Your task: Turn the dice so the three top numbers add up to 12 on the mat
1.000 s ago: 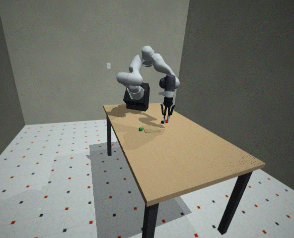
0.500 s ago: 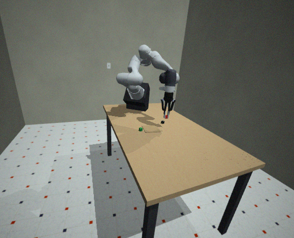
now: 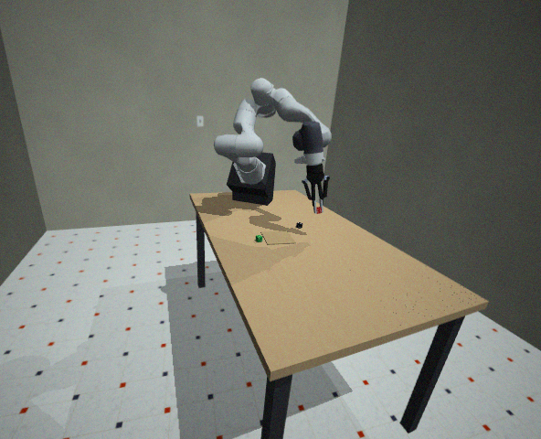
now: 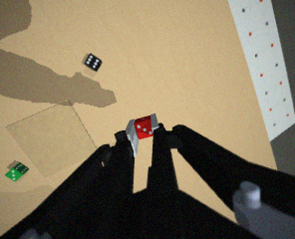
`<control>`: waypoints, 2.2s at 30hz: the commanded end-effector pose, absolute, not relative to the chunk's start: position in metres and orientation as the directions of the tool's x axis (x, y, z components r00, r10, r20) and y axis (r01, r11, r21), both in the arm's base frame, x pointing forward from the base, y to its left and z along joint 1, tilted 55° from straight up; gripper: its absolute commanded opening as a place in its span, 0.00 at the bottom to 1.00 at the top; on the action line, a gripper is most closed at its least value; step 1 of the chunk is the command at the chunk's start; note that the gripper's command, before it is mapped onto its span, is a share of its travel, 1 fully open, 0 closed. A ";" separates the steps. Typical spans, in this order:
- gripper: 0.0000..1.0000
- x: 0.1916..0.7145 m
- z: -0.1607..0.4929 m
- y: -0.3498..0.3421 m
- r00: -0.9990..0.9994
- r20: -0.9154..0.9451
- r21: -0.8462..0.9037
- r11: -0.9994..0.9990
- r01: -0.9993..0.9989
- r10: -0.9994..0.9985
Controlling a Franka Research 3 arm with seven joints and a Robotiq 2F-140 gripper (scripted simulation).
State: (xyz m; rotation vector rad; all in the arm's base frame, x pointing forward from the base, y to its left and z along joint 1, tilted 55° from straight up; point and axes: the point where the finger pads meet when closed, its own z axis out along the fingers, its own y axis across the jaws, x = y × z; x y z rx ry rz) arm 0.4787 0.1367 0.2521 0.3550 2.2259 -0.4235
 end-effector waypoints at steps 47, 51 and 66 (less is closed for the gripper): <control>0.13 0.374 0.271 -0.026 -0.719 -0.694 -0.443 0.805 0.394 -0.030; 0.13 0.370 0.269 -0.028 -0.729 -0.683 -0.452 0.801 0.392 -0.029; 0.13 0.371 0.267 -0.030 -0.729 -0.683 -0.452 0.801 0.392 -0.029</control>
